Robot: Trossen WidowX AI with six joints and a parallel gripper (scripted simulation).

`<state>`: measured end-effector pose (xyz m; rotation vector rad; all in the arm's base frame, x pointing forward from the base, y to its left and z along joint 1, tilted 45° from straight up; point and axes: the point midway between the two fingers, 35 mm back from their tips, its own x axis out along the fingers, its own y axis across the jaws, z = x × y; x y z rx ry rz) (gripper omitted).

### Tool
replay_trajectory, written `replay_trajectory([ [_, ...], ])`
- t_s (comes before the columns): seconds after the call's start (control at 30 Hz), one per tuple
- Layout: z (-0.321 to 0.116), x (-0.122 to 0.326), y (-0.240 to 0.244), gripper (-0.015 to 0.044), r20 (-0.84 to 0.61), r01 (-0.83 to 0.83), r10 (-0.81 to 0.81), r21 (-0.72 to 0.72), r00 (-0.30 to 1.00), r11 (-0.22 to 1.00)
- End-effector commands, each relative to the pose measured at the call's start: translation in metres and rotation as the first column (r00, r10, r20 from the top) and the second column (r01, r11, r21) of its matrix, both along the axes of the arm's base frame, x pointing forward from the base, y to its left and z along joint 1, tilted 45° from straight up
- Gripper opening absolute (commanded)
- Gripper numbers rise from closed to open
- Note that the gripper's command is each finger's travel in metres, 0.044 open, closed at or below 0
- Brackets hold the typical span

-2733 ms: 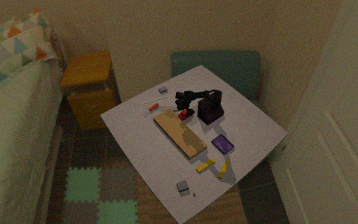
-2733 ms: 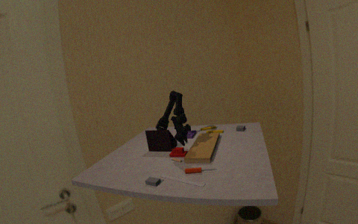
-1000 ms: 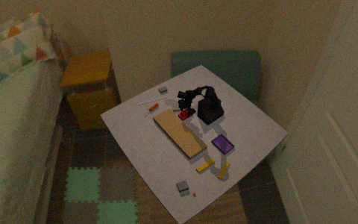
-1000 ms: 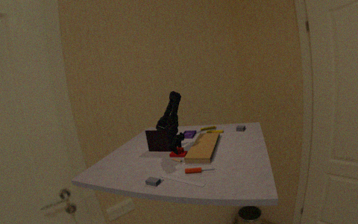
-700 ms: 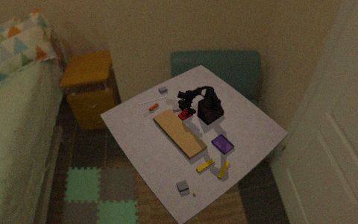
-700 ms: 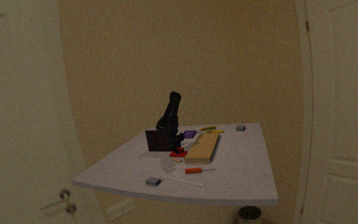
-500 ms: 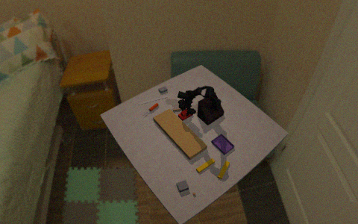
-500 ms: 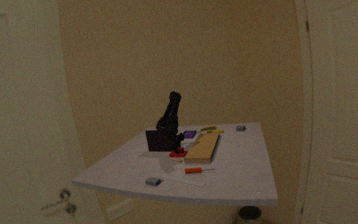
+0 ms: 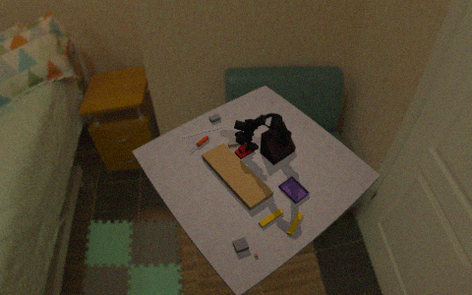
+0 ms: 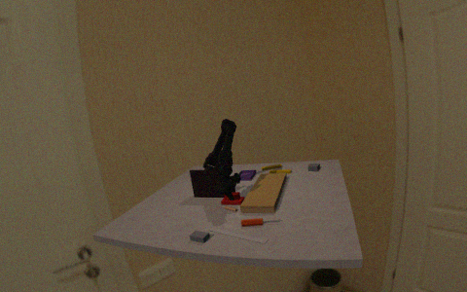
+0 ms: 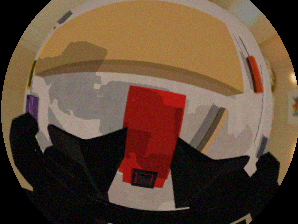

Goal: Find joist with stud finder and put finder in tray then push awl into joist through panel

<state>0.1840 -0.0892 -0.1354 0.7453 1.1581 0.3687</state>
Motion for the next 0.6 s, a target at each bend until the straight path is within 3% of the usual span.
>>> replay_trajectory([
  [0.0, 0.003, 0.000, -0.005, 0.0083, -0.001, 0.003, -0.003, 0.000, 1.000, 1.000],
  [0.1, 0.011, 0.000, -0.016, 0.0004, -0.002, 0.004, -0.004, -0.002, 1.000, 1.000],
  [0.57, 0.072, -0.012, -0.071, 0.0000, -0.003, 0.003, -0.003, -0.002, 1.000, 1.000],
])
